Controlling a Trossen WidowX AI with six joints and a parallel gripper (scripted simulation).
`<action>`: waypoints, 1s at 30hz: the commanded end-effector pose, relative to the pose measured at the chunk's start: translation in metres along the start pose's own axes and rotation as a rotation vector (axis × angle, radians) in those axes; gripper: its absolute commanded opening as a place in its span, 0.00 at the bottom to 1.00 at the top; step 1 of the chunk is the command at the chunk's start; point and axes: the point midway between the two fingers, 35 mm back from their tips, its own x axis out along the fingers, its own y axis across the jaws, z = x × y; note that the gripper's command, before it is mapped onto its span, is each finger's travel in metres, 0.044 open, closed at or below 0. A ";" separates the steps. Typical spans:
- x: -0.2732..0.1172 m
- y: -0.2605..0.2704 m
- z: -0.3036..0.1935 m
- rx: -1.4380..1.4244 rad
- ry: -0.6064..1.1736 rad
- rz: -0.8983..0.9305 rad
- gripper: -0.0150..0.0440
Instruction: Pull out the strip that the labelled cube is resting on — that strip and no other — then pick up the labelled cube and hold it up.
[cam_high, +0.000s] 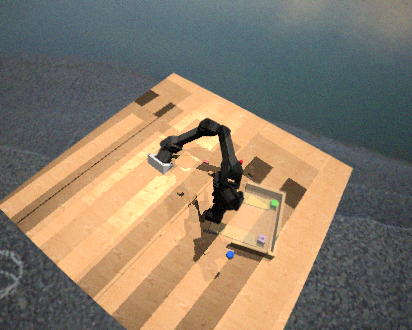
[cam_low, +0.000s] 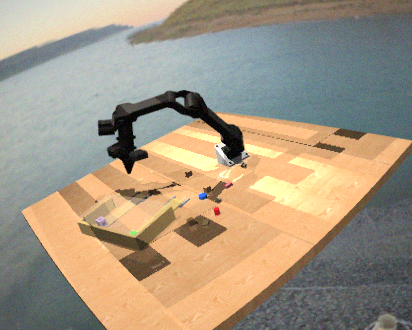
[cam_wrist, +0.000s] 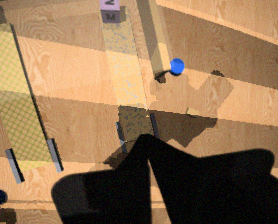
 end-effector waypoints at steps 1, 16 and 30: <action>0.025 -0.010 -0.005 -0.064 0.134 0.049 0.25; 0.050 -0.010 -0.009 -0.109 0.214 0.092 0.25; 0.073 -0.008 -0.013 -0.109 0.213 0.092 0.25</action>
